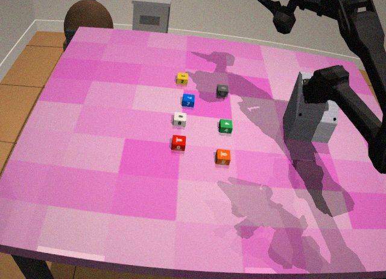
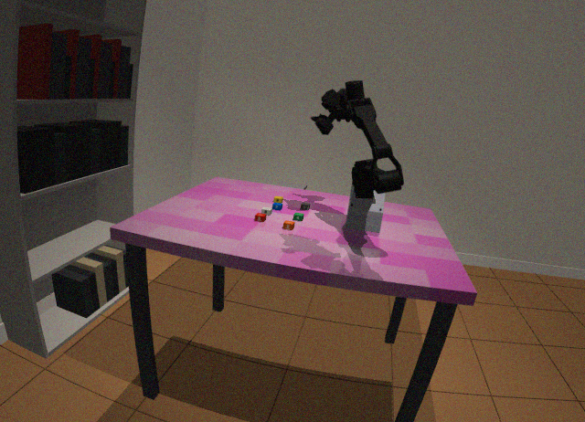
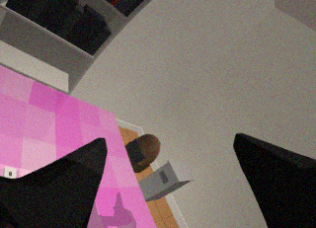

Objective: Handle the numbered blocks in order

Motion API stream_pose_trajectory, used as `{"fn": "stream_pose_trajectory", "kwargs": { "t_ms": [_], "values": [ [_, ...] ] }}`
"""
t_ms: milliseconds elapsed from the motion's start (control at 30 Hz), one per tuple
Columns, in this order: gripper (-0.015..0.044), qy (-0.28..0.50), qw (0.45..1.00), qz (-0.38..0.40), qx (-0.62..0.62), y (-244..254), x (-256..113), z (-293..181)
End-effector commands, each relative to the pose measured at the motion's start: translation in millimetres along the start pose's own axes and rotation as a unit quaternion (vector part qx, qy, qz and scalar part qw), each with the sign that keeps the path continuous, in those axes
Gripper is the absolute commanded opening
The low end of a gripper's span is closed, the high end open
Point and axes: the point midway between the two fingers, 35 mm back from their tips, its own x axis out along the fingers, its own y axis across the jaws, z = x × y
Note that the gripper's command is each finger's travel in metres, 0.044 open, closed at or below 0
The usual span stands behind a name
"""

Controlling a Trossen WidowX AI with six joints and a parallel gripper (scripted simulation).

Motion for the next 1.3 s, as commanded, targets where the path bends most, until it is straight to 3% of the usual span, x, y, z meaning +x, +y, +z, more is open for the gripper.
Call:
{"fn": "stream_pose_trajectory", "kwargs": {
  "t_ms": [0, 467, 933, 1033, 1267],
  "values": [
    [0.04, 0.003, 1.0, 0.003, 0.001, 0, 1, -1],
    [0.04, 0.247, 0.944, 0.215, 0.044, 37, 86, -79],
    [0.04, 0.479, 0.766, 0.425, 0.057, 112, 122, -191],
    [0.04, 0.501, 0.74, 0.445, 0.058, 120, 121, -204],
    [0.04, 0.501, 0.74, 0.445, 0.058, 120, 121, -204]
  ]
}}
